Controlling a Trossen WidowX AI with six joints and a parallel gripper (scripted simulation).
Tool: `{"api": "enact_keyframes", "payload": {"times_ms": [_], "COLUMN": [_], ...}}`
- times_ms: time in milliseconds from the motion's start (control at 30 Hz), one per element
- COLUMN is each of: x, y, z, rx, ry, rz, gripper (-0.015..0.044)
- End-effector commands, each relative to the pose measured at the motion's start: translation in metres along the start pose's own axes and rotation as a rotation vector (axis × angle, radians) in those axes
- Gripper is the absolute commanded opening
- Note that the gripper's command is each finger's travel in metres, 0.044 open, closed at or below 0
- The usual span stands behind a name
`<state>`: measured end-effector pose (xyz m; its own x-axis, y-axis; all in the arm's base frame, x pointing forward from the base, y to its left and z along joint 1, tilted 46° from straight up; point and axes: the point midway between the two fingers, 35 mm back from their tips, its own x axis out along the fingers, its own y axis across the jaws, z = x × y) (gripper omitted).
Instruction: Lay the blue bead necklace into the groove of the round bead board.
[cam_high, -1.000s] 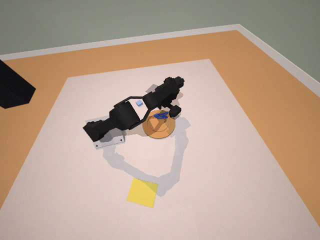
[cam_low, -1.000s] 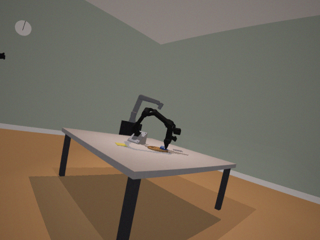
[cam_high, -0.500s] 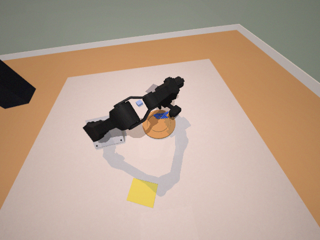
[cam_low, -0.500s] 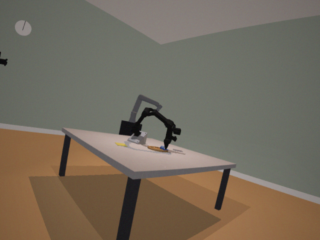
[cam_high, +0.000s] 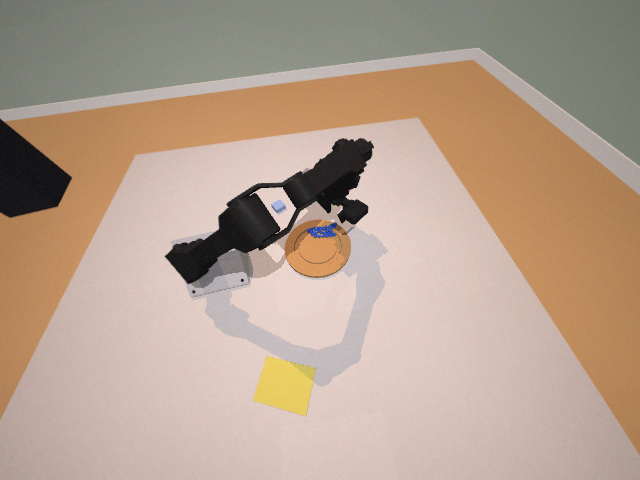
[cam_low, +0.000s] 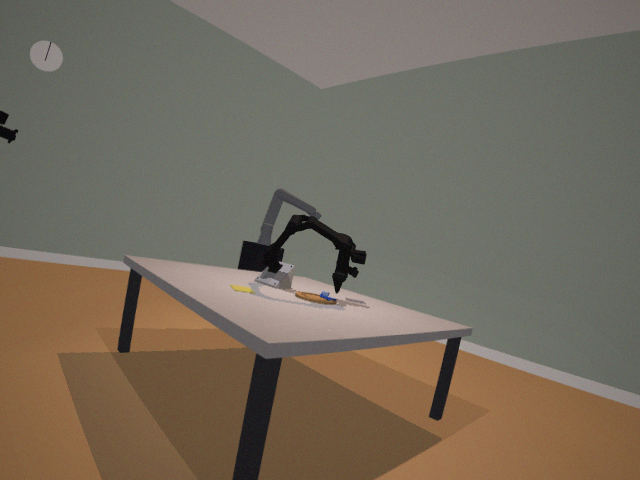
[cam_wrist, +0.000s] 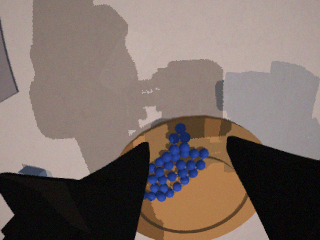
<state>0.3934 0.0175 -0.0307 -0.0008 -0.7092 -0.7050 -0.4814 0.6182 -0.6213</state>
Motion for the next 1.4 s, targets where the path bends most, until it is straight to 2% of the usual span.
{"api": "enact_keyframes", "payload": {"times_ms": [0, 133, 833, 1133, 1267, 1367], "x": [0.014, 0.005, 0.037, 0.038, 0.035, 0.035], "y": [0.001, 0.000, 0.001, 0.001, 0.001, 0.001], "z": [0.000, 0.001, -0.001, -0.001, 0.000, 0.000], "rx": [-0.001, 0.005, -0.001, -0.001, 0.004, 0.004], "ry": [0.014, 0.002, 0.014, 0.015, 0.010, 0.010], "rz": [0.007, 0.002, 0.006, 0.006, 0.009, 0.009], "gripper": [0.0120, 0.0120, 0.0120, 0.0120, 0.0015, 0.0000]}}
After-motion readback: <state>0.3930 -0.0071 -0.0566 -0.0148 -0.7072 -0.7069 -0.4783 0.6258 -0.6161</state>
